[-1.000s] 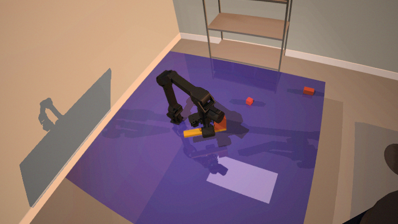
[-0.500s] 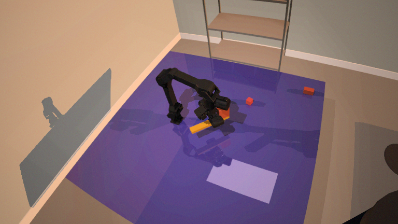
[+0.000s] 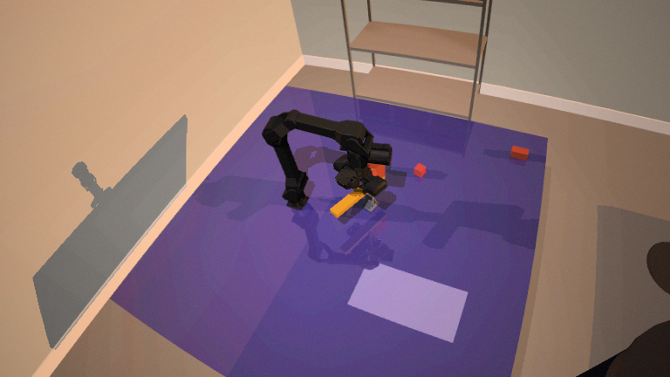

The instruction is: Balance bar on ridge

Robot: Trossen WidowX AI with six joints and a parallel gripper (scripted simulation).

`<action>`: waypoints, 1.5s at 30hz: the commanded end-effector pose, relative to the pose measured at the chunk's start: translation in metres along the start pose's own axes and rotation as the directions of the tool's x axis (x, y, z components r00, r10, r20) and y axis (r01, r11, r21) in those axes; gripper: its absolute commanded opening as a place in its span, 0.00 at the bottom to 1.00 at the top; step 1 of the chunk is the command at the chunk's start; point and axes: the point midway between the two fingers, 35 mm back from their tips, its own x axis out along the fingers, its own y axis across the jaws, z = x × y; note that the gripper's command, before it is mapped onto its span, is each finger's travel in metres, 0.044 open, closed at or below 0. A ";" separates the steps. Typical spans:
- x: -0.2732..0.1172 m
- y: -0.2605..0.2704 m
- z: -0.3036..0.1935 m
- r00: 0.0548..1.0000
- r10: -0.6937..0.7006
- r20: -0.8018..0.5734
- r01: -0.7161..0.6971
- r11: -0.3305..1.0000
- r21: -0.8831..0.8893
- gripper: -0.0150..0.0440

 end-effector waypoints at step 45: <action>0.040 -0.001 -0.008 1.000 0.003 -0.004 -0.004 0.998 -0.063 0.25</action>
